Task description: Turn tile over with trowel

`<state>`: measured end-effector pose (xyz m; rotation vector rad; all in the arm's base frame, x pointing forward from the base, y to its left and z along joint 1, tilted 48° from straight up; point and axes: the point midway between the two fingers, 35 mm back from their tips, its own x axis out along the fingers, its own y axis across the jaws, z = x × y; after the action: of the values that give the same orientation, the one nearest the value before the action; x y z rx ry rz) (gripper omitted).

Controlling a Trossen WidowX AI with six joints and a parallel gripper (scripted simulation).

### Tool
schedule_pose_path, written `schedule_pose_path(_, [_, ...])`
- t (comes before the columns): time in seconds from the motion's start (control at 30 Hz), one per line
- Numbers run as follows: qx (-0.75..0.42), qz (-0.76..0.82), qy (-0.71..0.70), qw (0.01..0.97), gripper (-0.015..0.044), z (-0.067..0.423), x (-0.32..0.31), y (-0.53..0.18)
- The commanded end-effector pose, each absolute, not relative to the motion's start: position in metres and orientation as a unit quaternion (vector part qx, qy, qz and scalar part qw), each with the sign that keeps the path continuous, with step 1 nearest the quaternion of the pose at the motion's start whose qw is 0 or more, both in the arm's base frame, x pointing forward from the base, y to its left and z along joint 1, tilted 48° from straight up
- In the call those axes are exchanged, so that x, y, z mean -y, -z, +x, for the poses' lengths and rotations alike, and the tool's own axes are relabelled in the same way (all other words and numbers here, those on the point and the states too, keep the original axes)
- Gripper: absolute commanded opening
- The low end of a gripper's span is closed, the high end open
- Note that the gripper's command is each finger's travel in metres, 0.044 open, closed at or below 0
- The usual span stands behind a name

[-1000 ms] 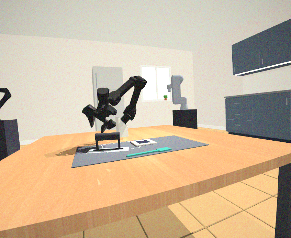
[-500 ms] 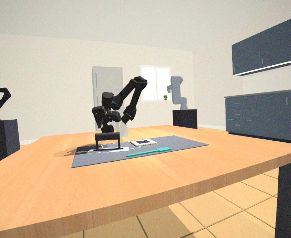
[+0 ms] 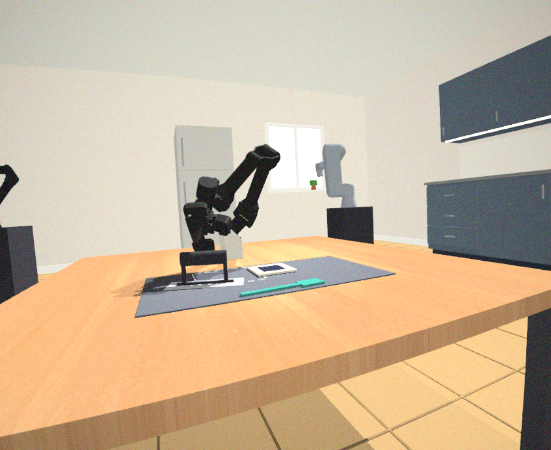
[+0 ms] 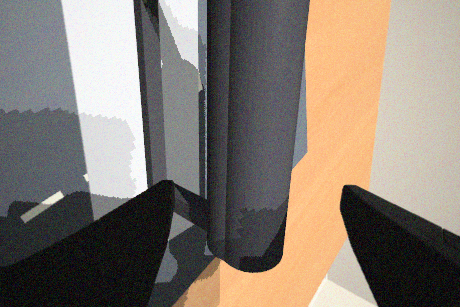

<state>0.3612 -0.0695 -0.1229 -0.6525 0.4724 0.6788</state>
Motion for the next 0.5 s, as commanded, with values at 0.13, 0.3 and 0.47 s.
schedule_pose_path(0.13, [-0.228,-0.31,-0.327,0.863,0.03,0.369,0.063,0.133])
schedule_pose_path(0.3, [-0.228,-0.31,-0.327,0.863,0.03,0.375,0.06,0.137])
schedule_pose_path(0.47, [-0.227,-0.31,-0.327,0.863,0.03,0.381,0.057,0.142])
